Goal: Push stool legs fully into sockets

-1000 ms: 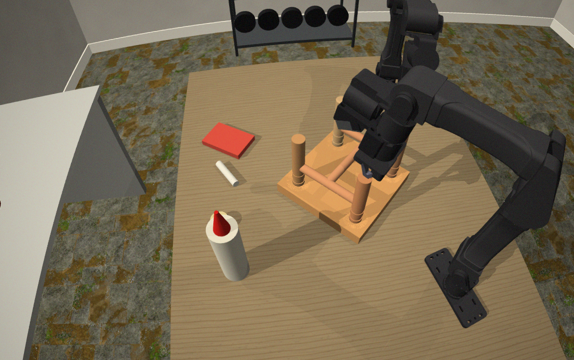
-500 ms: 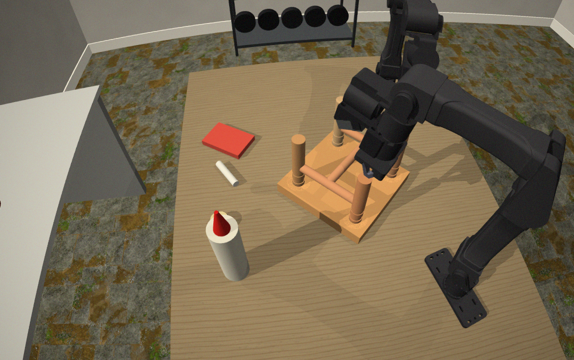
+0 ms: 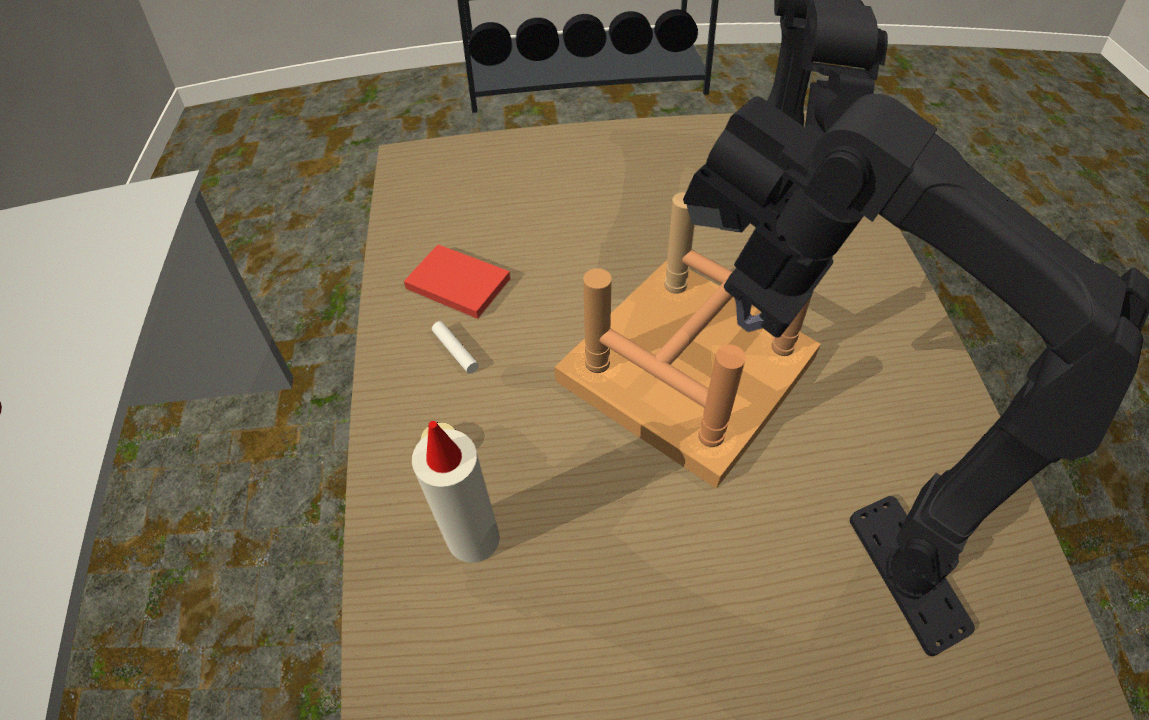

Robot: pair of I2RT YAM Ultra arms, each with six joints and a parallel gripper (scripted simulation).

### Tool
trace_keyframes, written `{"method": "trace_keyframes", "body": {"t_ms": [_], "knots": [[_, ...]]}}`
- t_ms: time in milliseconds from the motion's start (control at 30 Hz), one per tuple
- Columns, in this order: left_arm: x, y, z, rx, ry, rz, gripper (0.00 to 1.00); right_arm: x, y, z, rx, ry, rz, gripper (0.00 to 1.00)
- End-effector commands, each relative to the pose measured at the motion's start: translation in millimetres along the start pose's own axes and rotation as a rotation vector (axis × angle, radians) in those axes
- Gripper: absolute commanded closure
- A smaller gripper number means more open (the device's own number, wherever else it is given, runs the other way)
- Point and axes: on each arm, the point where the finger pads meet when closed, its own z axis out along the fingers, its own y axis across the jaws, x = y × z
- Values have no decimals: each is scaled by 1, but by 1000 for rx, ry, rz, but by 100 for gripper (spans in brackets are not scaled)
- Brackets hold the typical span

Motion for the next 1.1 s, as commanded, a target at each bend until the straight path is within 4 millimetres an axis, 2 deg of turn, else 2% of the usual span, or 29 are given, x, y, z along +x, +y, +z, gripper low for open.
{"method": "trace_keyframes", "body": {"t_ms": [0,67,100,167,200,233,300,433,533,633,667,733,767,800,867,900,967,1000,1067], "knots": [[1,-4,-9,4,-10,6,100,-4,-3,-8,1,-39,2,100],[6,-4,5,3,43,6,100,-3,-3,-8,1,4,2,100],[7,-2,3,2,37,2,100,-10,-3,-17,1,-41,2,100],[7,-2,3,2,37,2,100,-10,-3,-17,1,-41,2,100],[7,-1,-7,1,3,-2,100,-5,-1,-16,-1,-9,-1,100],[9,-2,-7,2,4,0,100,-5,-3,-10,1,10,2,100],[8,-2,-5,2,9,0,100,-13,-3,-26,1,-56,2,100],[9,-2,-7,2,4,0,100,-10,-3,-20,1,-30,2,100],[9,-2,-7,2,4,0,100,-5,-3,-26,1,24,2,100],[9,-2,-6,2,6,0,100,-11,-3,-40,1,17,2,100],[9,-2,-6,2,6,0,100,-22,-3,-42,1,-36,2,100],[9,-2,-6,2,6,0,100,-22,-3,-42,1,-36,2,100],[9,-2,-6,2,6,0,100,-12,-1,-47,-1,24,-1,100],[9,-2,-6,2,6,0,100,-13,-3,-51,1,29,2,100],[9,-2,-6,2,6,0,100,-18,-3,-56,1,20,2,100],[9,-2,-6,2,6,0,100,-27,-3,-53,1,-22,2,100],[9,-2,-6,2,6,0,100,-22,-3,-58,1,-31,2,100],[9,-2,-6,2,6,0,100,-13,-3,-51,1,-3,2,100],[9,-2,-6,2,6,0,100,-14,-3,-51,1,-9,2,100]]}}
